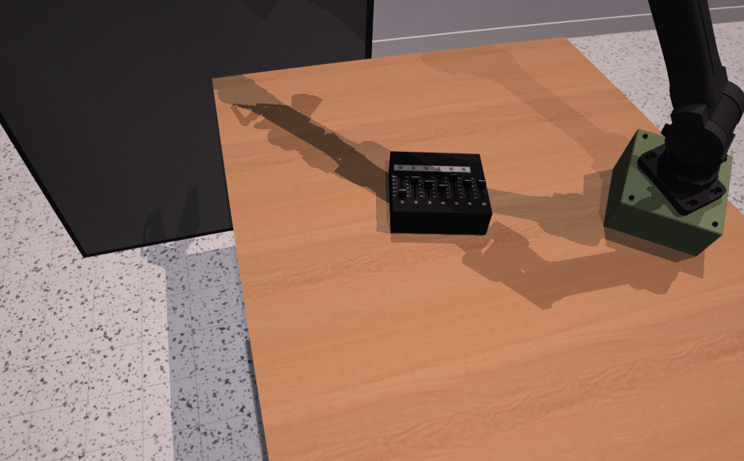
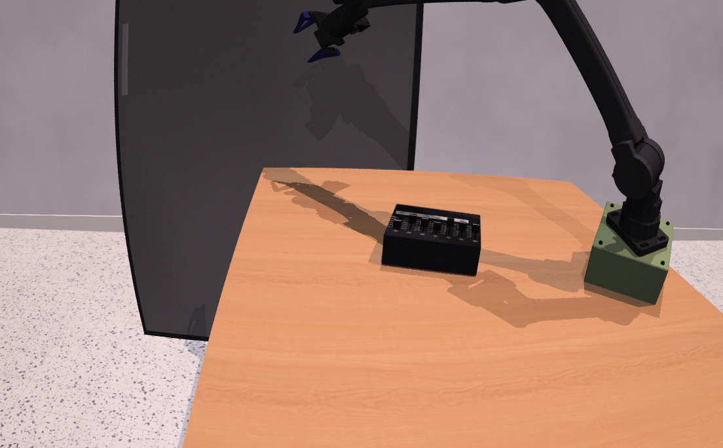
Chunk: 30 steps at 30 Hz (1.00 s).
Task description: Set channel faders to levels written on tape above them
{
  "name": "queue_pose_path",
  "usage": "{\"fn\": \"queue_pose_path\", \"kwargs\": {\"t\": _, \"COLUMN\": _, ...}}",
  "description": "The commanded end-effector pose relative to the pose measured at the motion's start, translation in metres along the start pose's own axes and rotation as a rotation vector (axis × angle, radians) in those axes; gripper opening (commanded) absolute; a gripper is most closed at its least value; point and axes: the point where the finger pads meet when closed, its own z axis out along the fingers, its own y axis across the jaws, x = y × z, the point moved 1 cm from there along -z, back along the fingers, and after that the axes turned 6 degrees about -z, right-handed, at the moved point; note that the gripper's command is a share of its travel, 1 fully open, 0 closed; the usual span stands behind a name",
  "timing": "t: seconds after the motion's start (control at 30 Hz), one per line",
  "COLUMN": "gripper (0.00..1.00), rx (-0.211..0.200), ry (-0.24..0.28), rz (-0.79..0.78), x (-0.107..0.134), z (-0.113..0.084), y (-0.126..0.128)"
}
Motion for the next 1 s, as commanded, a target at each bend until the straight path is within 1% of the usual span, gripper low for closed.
{"fn": "queue_pose_path", "kwargs": {"t": 0.0, "gripper": 1.00, "rx": -0.016, "ry": -0.002, "rz": -0.005, "x": 0.000, "z": -0.007, "y": 0.010}}
{"fn": "queue_pose_path", "kwargs": {"t": 0.53, "gripper": 1.00, "rx": -0.016, "ry": -0.002, "rz": -0.005, "x": 0.000, "z": -0.007, "y": 0.010}}
{"fn": "queue_pose_path", "kwargs": {"t": 0.57, "gripper": 1.00, "rx": -0.064, "ry": -0.007, "rz": -0.029, "x": 0.002, "z": -0.020, "y": 0.037}}
{"fn": "queue_pose_path", "kwargs": {"t": 0.73, "gripper": 1.00, "rx": -0.003, "ry": 0.012, "rz": -0.060, "x": 0.033, "z": -0.029, "y": 0.020}}
{"fn": "queue_pose_path", "kwargs": {"t": 0.8, "gripper": 1.00, "rx": 0.042, "ry": 0.023, "rz": -0.083, "x": 0.050, "z": -0.036, "y": 0.006}}
{"fn": "queue_pose_path", "kwargs": {"t": 0.87, "gripper": 1.00, "rx": 0.105, "ry": 0.039, "rz": -0.118, "x": 0.071, "z": -0.047, "y": -0.015}}
{"fn": "queue_pose_path", "kwargs": {"t": 0.9, "gripper": 1.00, "rx": 0.105, "ry": 0.039, "rz": -0.118, "x": 0.074, "z": -0.048, "y": -0.014}}
{"fn": "queue_pose_path", "kwargs": {"t": 0.93, "gripper": 1.00, "rx": 0.143, "ry": 0.050, "rz": -0.140, "x": 0.082, "z": -0.053, "y": -0.029}}
{"fn": "queue_pose_path", "kwargs": {"t": 0.97, "gripper": 1.00, "rx": 0.143, "ry": 0.050, "rz": -0.140, "x": 0.087, "z": -0.056, "y": -0.028}}
